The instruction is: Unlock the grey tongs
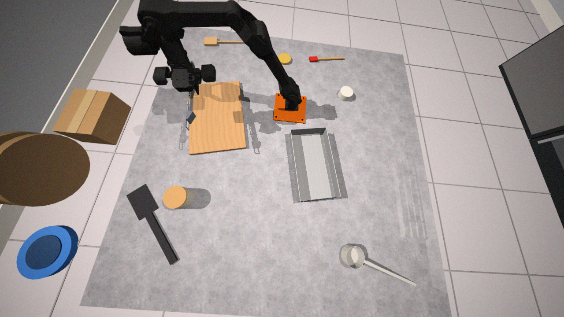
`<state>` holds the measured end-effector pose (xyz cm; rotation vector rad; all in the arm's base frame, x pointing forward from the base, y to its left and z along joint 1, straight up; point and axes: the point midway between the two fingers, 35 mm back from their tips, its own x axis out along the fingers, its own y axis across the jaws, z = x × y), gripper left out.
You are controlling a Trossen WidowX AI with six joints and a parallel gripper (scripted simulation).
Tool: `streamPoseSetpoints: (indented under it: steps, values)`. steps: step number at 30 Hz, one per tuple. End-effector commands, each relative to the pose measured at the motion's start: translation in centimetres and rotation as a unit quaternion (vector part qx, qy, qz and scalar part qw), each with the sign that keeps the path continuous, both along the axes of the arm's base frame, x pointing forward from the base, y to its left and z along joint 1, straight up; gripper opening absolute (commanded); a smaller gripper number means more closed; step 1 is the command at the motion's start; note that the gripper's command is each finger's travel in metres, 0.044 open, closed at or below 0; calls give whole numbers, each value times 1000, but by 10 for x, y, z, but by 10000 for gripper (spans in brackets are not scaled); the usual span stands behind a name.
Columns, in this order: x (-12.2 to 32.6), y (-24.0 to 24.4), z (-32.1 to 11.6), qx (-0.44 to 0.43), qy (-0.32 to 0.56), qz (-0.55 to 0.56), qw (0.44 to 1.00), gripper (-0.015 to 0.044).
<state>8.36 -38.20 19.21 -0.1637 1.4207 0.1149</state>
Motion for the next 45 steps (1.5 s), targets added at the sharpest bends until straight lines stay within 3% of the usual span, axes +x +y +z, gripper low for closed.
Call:
streamPoseSetpoints:
  steps: [1,45]
  values:
    - [-1,0,2,-2,3,-5,1000,-150]
    - [3,-7,-65,-4,45,-2,999,-150]
